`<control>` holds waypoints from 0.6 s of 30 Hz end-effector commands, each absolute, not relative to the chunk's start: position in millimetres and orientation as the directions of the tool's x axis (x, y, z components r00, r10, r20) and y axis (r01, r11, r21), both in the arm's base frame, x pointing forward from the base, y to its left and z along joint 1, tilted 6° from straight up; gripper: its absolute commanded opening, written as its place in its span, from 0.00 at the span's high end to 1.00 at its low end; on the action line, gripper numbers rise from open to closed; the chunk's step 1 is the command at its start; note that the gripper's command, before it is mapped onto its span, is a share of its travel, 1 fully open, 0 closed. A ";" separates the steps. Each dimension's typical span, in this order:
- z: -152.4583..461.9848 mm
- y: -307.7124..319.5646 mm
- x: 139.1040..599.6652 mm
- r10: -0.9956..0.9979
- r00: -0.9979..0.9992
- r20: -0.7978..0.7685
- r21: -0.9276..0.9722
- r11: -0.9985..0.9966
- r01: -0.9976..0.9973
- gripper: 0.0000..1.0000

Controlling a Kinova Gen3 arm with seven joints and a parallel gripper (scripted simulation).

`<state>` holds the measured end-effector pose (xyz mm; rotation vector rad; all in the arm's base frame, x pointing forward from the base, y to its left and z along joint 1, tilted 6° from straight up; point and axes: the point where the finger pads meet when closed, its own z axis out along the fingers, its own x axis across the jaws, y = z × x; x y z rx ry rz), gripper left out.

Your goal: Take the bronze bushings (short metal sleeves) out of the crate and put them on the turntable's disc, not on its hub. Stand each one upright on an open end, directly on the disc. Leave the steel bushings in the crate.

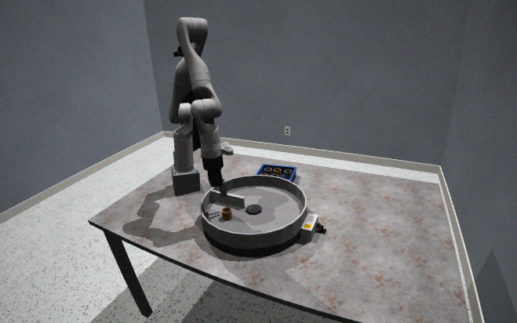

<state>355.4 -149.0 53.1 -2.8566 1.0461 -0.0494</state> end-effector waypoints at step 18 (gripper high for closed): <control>60.7 -64.6 361.0 -0.645 0.764 -0.002 -0.104 -0.760 -0.642 0.64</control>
